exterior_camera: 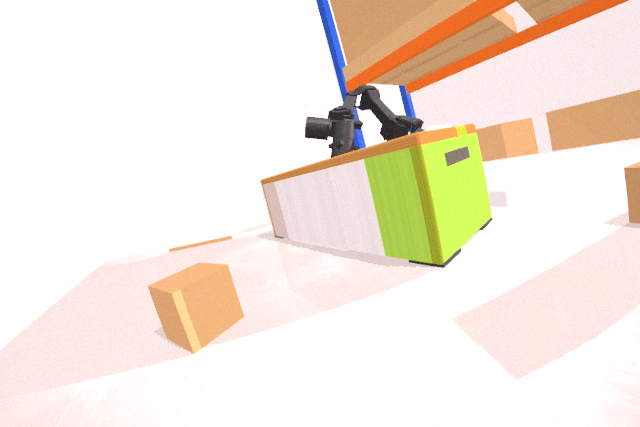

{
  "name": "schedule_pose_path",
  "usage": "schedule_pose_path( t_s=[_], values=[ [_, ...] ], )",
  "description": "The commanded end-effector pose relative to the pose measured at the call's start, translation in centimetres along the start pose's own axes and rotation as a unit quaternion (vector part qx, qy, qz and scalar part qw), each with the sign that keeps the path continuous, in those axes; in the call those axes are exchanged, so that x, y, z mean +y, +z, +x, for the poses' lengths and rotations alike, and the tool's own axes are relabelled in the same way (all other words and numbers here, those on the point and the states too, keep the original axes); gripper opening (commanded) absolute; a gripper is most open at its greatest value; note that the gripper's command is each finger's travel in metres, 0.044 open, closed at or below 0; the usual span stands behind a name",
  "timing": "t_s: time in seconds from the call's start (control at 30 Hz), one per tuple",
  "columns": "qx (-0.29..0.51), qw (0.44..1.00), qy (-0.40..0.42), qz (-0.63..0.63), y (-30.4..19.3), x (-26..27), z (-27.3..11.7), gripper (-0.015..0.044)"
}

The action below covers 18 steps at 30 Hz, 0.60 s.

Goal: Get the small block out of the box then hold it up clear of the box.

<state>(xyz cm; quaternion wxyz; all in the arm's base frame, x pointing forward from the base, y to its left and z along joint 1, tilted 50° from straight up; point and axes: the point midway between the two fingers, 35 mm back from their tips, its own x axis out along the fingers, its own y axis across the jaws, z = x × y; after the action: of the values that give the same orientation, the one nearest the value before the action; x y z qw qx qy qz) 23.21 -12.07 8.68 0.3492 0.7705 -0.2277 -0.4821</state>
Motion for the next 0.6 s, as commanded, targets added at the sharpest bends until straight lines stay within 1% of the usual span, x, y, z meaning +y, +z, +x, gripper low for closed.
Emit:
schedule_pose_path(
  t_s=[0.0,0.43,0.57],
  values=[
    [-0.001,1.000,-0.002,-0.004,0.6,-0.2,0.7,0.0285],
    [0.000,1.000,0.002,-0.005,1.6,-0.2,2.2,0.0285],
    [0.000,1.000,0.002,-0.005,1.6,-0.2,2.2,0.0180]
  ],
)
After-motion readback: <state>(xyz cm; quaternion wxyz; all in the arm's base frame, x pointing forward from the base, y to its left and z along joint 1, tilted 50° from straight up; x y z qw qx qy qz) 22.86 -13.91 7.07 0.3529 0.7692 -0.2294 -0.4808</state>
